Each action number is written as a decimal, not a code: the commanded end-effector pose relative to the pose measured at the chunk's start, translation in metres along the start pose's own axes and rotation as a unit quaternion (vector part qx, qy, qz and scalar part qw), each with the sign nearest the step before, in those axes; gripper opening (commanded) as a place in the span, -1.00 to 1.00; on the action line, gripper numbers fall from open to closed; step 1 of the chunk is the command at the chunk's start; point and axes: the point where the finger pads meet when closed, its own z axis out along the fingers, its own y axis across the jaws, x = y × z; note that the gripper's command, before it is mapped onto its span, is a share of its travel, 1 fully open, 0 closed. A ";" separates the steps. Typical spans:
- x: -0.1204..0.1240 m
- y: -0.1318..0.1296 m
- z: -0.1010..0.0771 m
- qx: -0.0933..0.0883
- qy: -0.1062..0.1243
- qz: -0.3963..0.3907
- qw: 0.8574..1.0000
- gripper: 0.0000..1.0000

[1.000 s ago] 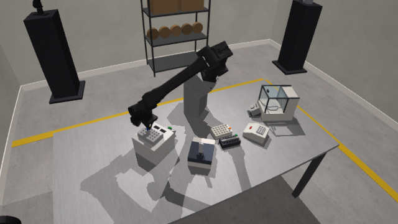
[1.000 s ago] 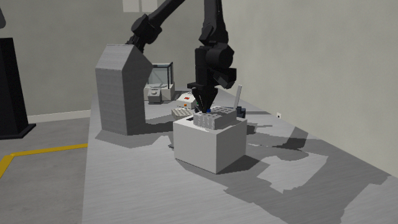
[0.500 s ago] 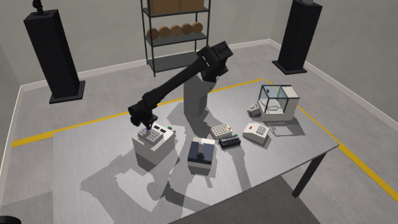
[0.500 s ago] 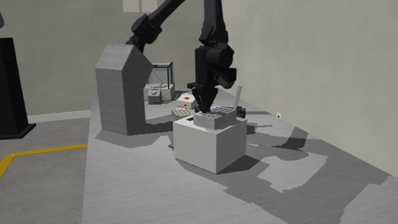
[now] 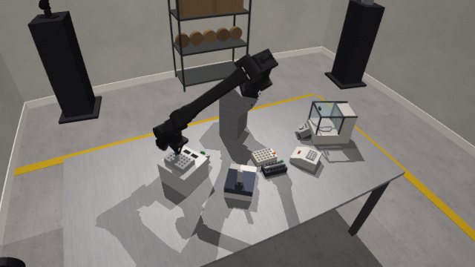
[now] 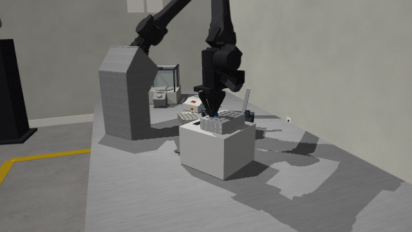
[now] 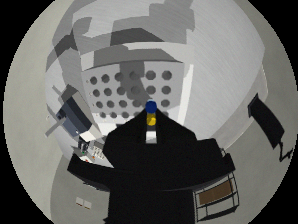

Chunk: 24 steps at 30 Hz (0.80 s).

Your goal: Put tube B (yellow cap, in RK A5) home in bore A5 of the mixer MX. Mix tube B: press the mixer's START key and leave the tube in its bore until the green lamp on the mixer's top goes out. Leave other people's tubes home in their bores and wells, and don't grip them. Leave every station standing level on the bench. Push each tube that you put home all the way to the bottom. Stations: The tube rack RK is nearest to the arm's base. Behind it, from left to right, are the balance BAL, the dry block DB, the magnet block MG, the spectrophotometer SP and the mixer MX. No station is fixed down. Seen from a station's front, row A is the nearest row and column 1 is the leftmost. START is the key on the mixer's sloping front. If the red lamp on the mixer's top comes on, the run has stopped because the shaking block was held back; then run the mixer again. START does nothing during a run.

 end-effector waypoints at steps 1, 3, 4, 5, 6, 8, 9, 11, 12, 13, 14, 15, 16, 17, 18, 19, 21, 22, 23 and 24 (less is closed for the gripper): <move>0.009 0.001 0.024 0.003 0.014 -0.002 1.000 -0.82; 0.009 0.001 0.024 0.003 0.014 -0.002 1.000 -0.82; 0.009 0.001 0.024 0.003 0.014 -0.002 1.000 -0.82; 0.009 0.001 0.024 0.003 0.014 -0.002 1.000 -0.82; 0.009 0.001 0.024 0.003 0.014 -0.002 1.000 -0.82; 0.010 0.001 0.024 0.003 0.014 -0.002 1.000 -0.82; 0.010 0.001 0.024 0.003 0.014 -0.002 1.000 -0.82; 0.010 0.001 0.024 0.003 0.014 -0.002 1.000 -0.82; 0.010 0.001 0.024 0.003 0.014 -0.002 1.000 -0.82; 0.010 0.001 0.024 0.003 0.014 -0.002 1.000 -0.82; 0.010 0.001 0.024 0.003 0.014 -0.002 1.000 -0.82; 0.010 0.001 0.024 0.003 0.014 -0.002 1.000 -0.82; 0.010 0.001 0.024 0.003 0.014 -0.002 1.000 -0.82; 0.010 0.000 0.020 0.003 0.014 -0.010 1.000 -0.28; 0.010 0.000 0.020 0.003 0.014 -0.010 1.000 -0.28; 0.010 0.000 0.020 0.003 0.014 -0.010 1.000 -0.28; 0.013 0.002 0.019 0.000 0.020 -0.008 1.000 -0.28; 0.014 0.002 0.018 -0.001 0.021 -0.007 1.000 -0.28; 0.014 0.002 0.018 0.000 0.021 -0.007 1.000 -0.28; 0.014 0.002 0.017 0.000 0.022 -0.007 1.000 -0.28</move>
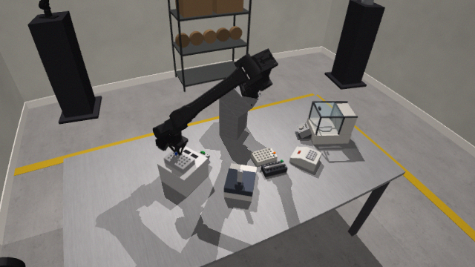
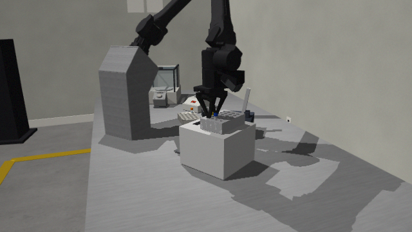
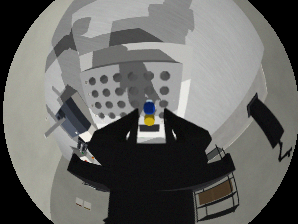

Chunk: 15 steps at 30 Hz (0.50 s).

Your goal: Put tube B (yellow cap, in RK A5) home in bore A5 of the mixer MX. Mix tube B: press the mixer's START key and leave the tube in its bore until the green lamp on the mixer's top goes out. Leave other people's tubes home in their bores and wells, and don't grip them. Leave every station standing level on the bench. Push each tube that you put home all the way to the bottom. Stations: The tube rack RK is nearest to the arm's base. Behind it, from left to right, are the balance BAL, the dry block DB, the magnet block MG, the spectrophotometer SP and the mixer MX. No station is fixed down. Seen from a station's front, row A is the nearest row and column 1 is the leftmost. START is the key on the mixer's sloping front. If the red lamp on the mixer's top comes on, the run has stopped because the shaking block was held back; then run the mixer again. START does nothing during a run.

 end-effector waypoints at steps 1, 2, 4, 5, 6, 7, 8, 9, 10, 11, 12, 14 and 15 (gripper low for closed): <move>0.014 0.004 0.017 -0.004 0.023 -0.005 1.000 -0.28; 0.014 0.004 0.016 -0.004 0.023 -0.005 1.000 -0.28; 0.014 0.004 0.015 -0.004 0.023 -0.005 1.000 -0.28; 0.014 0.004 0.015 -0.004 0.023 -0.005 1.000 -0.28; 0.014 0.004 0.014 -0.004 0.023 -0.005 1.000 -0.28; 0.014 0.004 0.014 -0.004 0.023 -0.005 1.000 -0.28; 0.014 0.004 0.013 -0.004 0.023 -0.005 1.000 -0.28; 0.013 0.005 0.012 -0.004 0.022 -0.006 1.000 -0.28; 0.012 0.006 0.009 -0.003 0.020 -0.008 1.000 -0.28; 0.012 0.006 0.009 -0.003 0.020 -0.008 1.000 -0.28; 0.012 0.006 0.009 -0.003 0.020 -0.008 1.000 -0.28; 0.010 0.007 0.006 -0.003 0.018 -0.009 1.000 -0.28; 0.009 0.007 0.004 -0.002 0.016 -0.009 1.000 -0.28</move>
